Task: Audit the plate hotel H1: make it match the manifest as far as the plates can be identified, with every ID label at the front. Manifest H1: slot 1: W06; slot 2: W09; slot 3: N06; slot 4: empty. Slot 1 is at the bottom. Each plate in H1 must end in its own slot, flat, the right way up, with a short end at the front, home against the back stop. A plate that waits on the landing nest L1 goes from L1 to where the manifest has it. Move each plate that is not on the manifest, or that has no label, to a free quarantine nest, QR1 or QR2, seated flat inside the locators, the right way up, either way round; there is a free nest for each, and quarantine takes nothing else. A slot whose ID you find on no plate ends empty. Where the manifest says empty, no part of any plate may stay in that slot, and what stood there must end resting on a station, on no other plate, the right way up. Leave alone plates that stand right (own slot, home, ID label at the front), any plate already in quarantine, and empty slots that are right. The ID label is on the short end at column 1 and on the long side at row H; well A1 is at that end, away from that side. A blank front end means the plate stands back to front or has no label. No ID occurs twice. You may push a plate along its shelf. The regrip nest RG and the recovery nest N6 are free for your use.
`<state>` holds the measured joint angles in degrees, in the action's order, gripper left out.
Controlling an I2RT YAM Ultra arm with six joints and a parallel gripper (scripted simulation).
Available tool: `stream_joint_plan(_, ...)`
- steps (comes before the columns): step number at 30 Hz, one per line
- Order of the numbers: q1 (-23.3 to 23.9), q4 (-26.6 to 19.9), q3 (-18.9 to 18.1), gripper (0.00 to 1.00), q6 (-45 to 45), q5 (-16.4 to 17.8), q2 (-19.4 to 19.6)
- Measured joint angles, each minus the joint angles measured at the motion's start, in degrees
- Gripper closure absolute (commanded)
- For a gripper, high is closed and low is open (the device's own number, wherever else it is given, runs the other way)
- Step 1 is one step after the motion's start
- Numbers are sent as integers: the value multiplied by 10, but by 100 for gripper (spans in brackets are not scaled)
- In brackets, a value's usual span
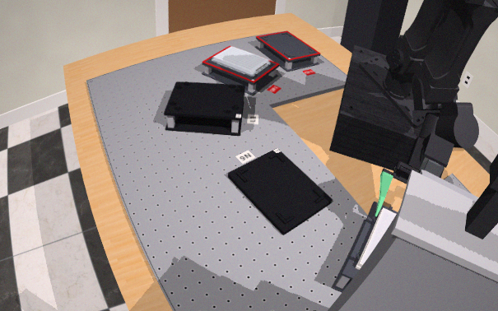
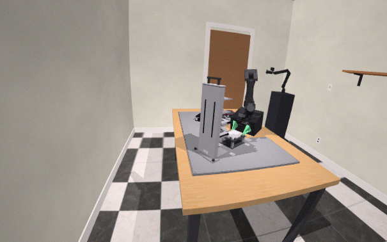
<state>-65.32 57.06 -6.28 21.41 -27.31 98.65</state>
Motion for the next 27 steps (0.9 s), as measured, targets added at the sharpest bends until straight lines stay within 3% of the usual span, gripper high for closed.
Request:
stream_joint_plan(15,0,-12,2,0,0,0,-13)
stream_joint_plan(27,-11,-122,3,0,6,-3,-144)
